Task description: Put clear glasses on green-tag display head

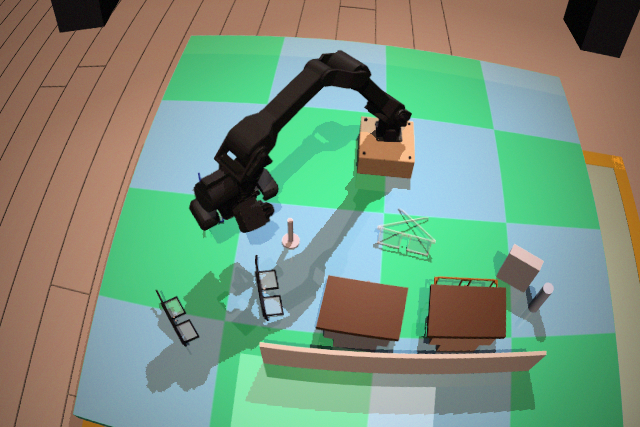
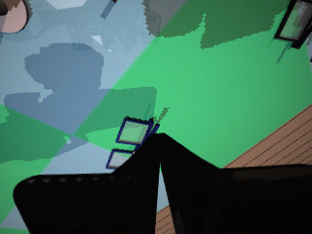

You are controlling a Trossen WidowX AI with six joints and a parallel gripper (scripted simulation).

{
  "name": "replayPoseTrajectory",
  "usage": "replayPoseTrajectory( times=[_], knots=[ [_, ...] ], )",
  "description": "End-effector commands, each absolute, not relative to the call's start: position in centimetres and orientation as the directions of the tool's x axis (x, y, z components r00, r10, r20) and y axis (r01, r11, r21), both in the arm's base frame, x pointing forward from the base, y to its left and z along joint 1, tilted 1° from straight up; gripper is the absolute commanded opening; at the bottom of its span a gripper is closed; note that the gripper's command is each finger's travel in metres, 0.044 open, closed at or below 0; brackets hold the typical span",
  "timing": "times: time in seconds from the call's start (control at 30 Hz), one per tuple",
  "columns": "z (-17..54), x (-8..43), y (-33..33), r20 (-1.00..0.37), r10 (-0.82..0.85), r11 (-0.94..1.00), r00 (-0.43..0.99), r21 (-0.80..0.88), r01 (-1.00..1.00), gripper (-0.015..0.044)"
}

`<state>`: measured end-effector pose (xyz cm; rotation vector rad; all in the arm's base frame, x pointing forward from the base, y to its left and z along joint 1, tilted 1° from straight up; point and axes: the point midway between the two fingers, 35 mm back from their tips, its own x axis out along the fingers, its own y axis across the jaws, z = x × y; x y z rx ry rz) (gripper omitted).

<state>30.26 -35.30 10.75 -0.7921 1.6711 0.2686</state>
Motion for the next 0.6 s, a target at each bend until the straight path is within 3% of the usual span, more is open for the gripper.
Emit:
replayPoseTrajectory(
  times=[0.0, 0.1, 0.57],
  knots=[
    [8.0, 32.7, -28.3, -0.993, -0.112, 0.404, 0.027, -0.070, -0.912, 0.0000],
    [7.4, 33.3, -26.3, -0.998, -0.040, 0.282, 0.045, -0.054, -0.958, 0.0000],
    [7.1, 33.3, -26.3, -0.998, -0.040, 0.282, 0.045, -0.054, -0.958, 0.0000]
  ],
)
